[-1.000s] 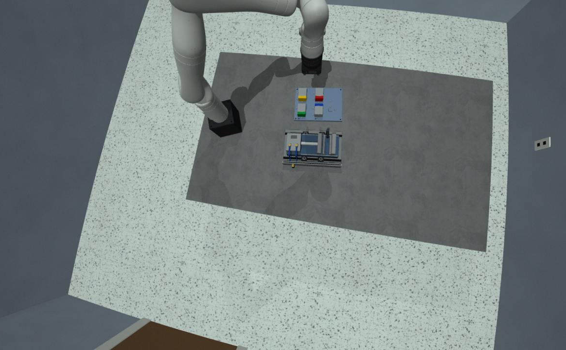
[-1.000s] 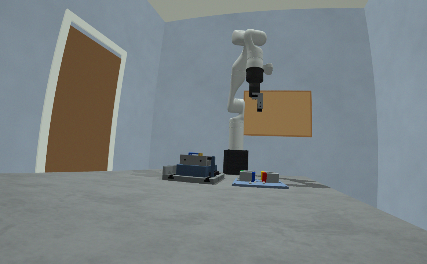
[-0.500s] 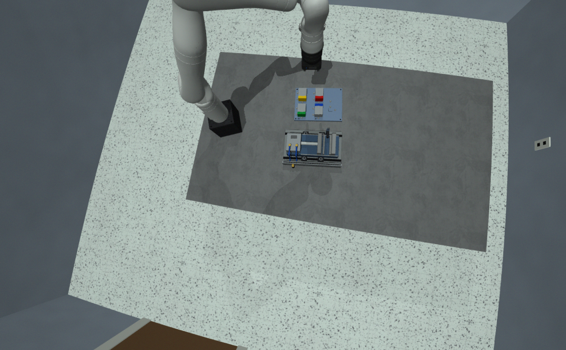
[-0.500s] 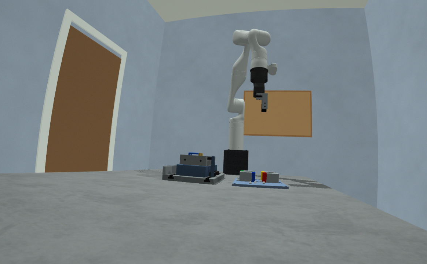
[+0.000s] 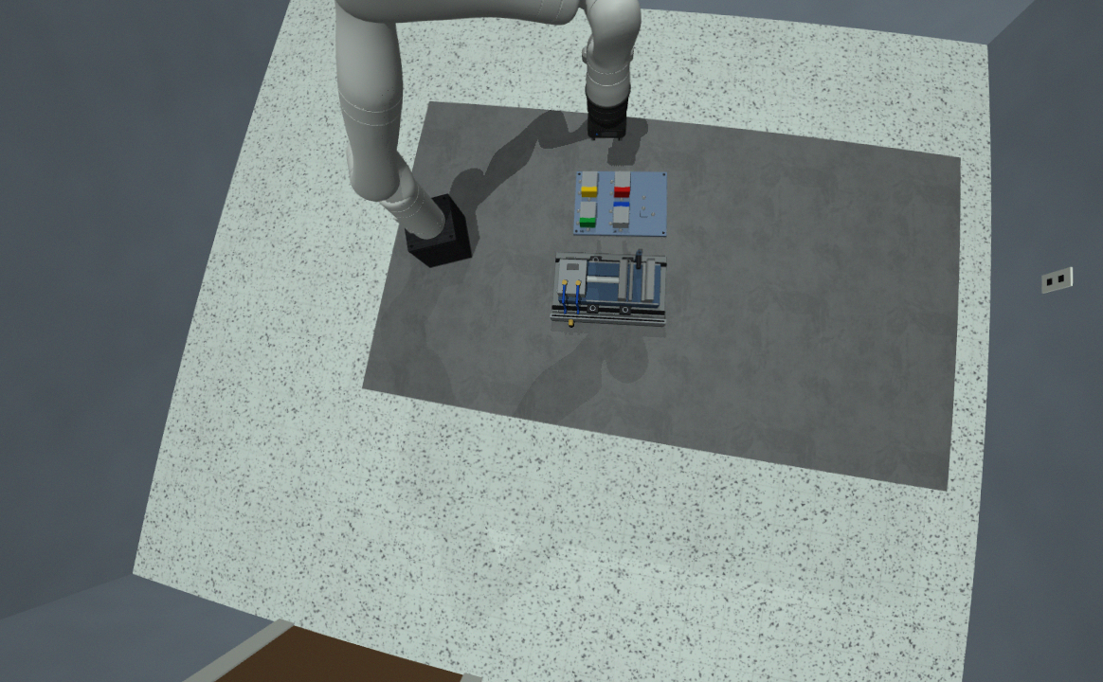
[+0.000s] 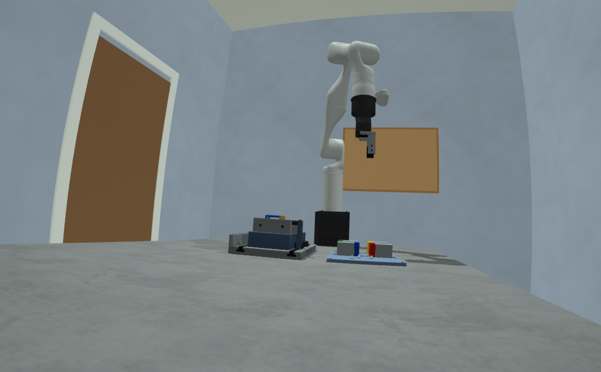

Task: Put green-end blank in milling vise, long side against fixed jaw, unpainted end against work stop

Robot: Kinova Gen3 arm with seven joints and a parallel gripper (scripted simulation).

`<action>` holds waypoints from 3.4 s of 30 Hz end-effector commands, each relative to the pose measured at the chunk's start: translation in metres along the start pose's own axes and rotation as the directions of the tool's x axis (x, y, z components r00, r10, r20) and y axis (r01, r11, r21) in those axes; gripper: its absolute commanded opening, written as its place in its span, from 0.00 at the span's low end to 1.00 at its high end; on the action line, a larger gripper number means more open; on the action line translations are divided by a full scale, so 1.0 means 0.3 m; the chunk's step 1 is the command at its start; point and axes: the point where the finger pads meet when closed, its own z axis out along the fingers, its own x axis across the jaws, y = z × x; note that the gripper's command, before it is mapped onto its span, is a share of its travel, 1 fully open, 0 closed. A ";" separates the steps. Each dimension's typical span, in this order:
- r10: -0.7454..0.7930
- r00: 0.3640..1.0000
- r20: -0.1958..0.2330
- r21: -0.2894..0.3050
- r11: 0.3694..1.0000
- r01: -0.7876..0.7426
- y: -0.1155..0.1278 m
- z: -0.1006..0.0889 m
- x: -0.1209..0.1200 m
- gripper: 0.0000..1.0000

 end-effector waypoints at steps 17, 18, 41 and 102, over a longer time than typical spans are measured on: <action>0.001 1.000 -0.002 0.001 1.000 -0.001 0.020 -0.003 0.003 1.00; 0.001 1.000 -0.002 0.001 1.000 -0.001 0.020 -0.003 0.003 1.00; 0.002 1.000 -0.002 0.001 1.000 -0.002 0.031 -0.004 0.004 1.00; -0.002 1.000 -0.001 0.000 1.000 0.002 0.319 -0.004 -0.017 1.00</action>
